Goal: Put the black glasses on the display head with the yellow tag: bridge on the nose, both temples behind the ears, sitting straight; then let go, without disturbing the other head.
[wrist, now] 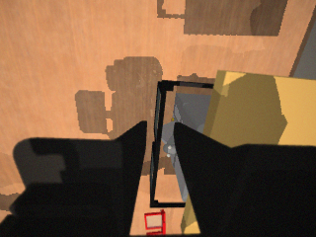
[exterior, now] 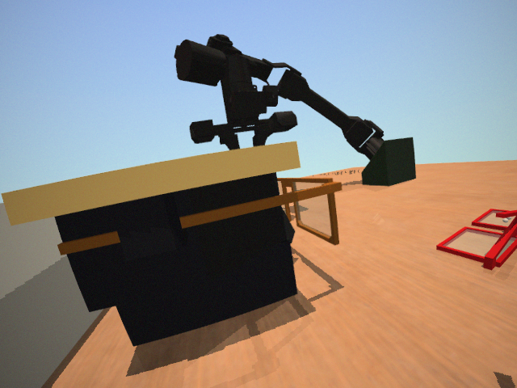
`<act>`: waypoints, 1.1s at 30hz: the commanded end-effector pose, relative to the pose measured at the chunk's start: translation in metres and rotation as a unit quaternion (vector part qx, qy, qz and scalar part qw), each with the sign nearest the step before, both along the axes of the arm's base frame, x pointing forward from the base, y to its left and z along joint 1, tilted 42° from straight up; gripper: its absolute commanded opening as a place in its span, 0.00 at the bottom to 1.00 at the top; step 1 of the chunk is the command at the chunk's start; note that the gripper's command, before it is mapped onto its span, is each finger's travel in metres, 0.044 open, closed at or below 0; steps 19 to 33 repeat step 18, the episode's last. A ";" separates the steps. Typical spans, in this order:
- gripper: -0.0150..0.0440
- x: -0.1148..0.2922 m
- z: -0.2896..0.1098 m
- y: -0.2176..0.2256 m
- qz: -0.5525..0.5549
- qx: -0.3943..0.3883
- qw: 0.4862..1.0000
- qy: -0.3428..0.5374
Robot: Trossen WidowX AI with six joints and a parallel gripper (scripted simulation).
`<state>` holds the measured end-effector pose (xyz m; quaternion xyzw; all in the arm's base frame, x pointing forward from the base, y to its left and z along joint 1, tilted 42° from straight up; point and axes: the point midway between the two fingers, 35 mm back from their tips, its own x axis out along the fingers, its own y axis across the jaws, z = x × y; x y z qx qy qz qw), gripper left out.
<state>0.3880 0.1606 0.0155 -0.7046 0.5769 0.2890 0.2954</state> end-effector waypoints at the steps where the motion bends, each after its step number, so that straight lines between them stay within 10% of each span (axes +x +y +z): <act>1: 0.44 -0.001 0.003 0.000 -0.005 0.003 1.000 0.000; 33: 0.44 -0.059 0.011 0.004 -0.005 0.003 1.000 0.002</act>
